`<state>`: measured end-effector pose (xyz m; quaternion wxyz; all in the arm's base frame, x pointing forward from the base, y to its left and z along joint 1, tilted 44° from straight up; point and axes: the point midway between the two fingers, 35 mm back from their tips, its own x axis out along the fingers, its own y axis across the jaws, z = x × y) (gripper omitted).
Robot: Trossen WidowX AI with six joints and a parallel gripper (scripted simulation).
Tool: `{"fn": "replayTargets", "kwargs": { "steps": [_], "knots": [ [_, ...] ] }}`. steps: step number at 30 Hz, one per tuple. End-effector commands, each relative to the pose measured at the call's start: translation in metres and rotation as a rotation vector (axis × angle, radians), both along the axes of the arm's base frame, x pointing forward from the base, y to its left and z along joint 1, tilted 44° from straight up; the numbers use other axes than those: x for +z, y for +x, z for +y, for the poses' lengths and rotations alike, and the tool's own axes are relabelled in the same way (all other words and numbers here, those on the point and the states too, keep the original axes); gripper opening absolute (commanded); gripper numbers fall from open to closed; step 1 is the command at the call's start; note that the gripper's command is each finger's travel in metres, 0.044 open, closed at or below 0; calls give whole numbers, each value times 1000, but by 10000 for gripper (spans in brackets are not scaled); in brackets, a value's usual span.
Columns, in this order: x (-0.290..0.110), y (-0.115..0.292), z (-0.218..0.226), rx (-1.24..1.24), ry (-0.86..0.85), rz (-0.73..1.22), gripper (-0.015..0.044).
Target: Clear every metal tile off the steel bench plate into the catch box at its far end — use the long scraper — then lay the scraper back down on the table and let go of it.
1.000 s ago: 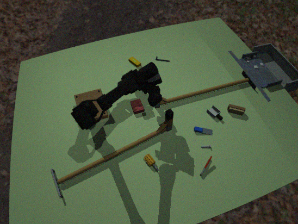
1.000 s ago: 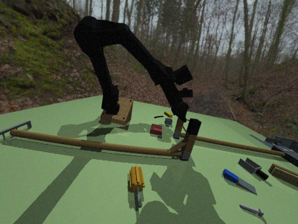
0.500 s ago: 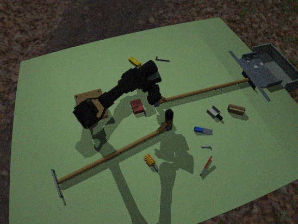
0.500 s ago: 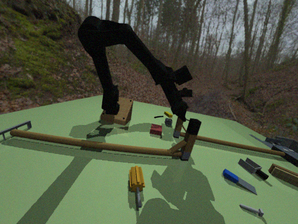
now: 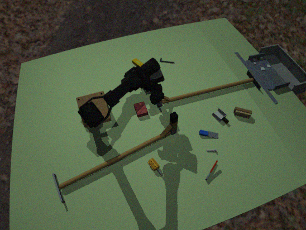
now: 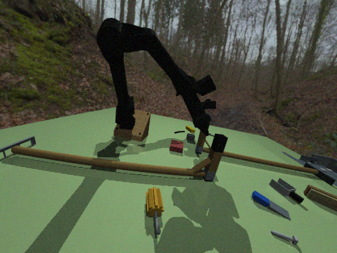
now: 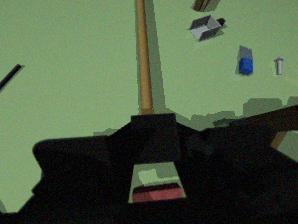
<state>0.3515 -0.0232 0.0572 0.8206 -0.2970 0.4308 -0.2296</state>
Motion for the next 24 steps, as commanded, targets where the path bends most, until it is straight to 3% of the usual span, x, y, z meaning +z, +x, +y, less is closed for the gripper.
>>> {"fn": "replayTargets", "kwargs": {
  "steps": [1, 24],
  "knots": [
    [-4, 1, 9, 14, 7, 3, 0],
    [-25, 0, 32, 14, 8, 3, 0]
  ]
}}
